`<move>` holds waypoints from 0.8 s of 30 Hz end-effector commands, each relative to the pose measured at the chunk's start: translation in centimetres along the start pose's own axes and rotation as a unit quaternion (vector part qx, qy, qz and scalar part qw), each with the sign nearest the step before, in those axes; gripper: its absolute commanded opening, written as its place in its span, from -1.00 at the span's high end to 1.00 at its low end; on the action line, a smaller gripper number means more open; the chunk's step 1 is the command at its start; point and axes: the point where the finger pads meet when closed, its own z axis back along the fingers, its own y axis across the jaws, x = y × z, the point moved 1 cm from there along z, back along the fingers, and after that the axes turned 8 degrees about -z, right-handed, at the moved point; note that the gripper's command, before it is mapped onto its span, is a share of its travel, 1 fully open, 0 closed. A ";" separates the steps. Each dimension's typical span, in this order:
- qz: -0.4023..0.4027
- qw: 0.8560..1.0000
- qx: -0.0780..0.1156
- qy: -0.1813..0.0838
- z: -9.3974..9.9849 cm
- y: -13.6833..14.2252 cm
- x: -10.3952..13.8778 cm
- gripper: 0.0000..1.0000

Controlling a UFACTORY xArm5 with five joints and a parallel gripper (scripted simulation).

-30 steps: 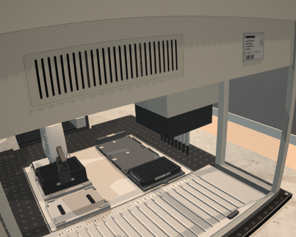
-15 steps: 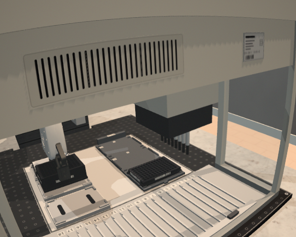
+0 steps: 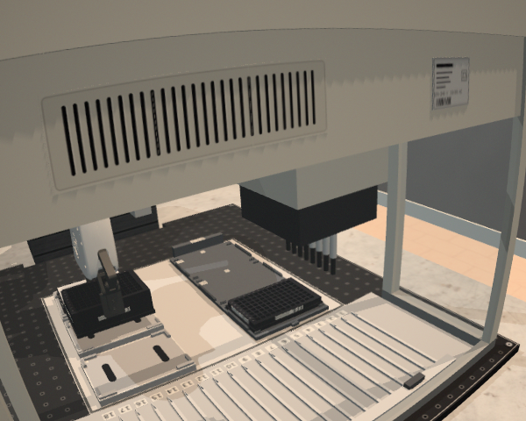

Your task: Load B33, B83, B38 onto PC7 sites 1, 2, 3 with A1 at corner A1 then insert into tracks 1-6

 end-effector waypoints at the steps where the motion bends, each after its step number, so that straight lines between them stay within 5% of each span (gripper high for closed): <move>1: 0.000 1.000 0.003 0.010 0.3 0.1 0.0 1.00; 24: 0.000 1.000 0.003 0.010 3.8 0.1 0.1 1.00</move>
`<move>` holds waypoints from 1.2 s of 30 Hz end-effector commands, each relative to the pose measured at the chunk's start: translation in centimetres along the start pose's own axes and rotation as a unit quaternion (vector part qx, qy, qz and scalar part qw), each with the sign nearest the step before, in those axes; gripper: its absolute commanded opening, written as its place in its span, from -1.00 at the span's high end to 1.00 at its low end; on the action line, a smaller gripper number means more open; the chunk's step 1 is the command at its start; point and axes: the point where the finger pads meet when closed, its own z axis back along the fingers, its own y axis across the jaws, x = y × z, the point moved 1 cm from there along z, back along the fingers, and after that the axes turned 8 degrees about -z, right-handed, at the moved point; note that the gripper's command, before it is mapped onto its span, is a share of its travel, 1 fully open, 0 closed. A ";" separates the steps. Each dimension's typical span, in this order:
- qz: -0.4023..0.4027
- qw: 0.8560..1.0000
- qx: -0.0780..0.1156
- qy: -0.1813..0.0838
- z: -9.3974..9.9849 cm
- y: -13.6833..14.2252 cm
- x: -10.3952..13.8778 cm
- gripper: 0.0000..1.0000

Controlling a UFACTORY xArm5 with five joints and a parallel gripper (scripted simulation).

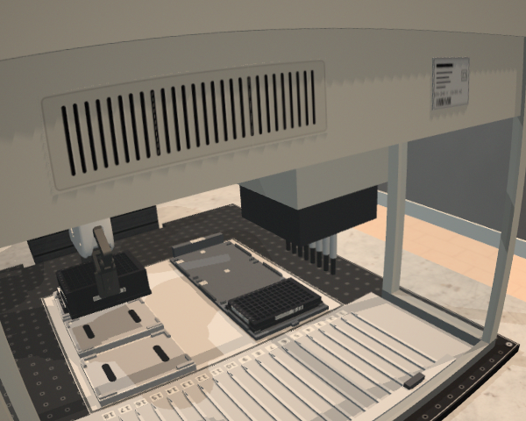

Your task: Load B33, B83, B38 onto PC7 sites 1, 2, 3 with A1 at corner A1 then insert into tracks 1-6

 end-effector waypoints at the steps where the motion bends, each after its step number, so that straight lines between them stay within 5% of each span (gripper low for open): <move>1: 0.000 1.000 0.003 0.010 0.6 0.1 0.0 1.00; 36: 0.000 1.000 0.003 0.010 5.8 0.1 0.1 1.00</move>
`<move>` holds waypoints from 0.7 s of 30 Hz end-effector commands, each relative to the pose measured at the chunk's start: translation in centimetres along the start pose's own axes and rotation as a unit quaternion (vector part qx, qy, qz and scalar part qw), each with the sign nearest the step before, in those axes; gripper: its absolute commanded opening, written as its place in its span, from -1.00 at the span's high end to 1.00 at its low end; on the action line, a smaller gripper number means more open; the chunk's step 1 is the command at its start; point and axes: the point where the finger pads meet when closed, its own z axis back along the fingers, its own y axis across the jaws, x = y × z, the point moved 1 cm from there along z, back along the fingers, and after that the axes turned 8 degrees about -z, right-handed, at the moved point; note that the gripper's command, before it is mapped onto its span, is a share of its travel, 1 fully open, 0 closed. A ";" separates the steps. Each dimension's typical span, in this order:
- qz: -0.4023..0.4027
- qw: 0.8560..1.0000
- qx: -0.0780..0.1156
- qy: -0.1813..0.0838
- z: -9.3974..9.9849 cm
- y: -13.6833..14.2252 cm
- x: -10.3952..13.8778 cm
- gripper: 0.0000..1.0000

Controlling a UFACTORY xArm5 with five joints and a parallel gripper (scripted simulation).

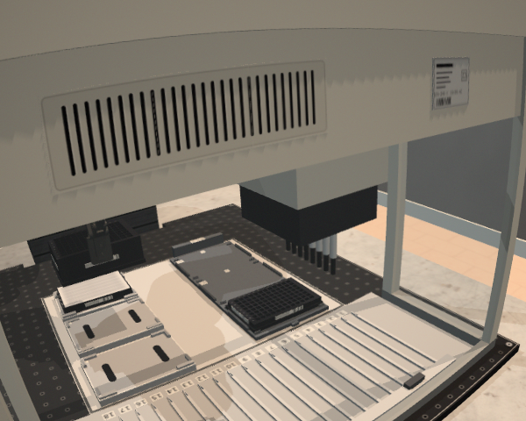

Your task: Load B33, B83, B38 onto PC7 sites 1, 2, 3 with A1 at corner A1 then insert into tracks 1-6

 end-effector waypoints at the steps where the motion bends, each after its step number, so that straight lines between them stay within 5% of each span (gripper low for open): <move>1: 0.000 1.000 0.003 0.010 0.5 0.1 0.0 1.00; 21: 0.000 1.000 0.003 0.010 2.3 0.1 0.1 1.00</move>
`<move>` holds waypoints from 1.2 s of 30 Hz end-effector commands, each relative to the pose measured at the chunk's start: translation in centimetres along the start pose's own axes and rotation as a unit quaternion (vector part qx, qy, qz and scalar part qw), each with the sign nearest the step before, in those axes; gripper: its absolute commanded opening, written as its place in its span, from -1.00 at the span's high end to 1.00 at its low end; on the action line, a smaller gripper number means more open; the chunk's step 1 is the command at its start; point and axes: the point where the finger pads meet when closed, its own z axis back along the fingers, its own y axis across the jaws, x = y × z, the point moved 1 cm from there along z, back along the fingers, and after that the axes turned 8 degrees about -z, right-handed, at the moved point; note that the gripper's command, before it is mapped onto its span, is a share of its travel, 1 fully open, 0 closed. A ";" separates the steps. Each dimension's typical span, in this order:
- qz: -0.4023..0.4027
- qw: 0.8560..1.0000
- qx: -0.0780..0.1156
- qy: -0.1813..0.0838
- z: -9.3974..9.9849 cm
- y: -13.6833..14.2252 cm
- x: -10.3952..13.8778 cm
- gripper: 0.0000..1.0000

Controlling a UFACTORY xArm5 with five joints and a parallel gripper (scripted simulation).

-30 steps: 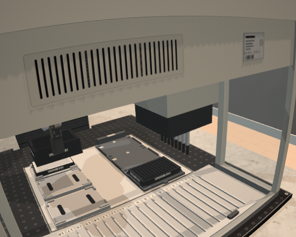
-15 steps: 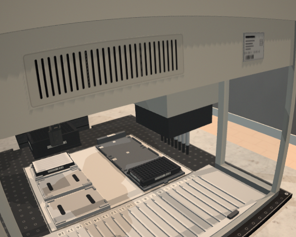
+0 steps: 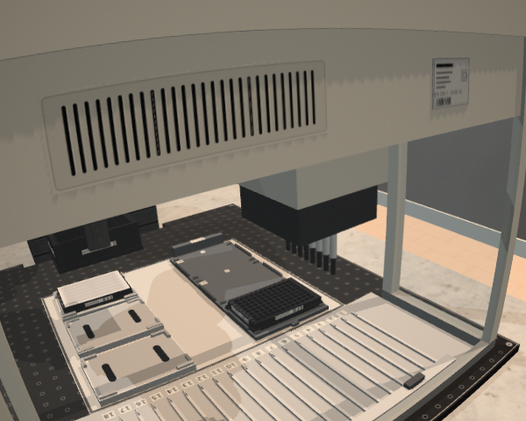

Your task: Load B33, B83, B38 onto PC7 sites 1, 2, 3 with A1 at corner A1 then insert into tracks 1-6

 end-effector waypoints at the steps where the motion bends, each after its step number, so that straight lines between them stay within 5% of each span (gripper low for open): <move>1: 0.000 1.000 0.004 0.010 0.2 0.2 0.0 1.00; 36: -0.011 1.000 0.003 0.010 0.4 -1.5 -15.4 1.00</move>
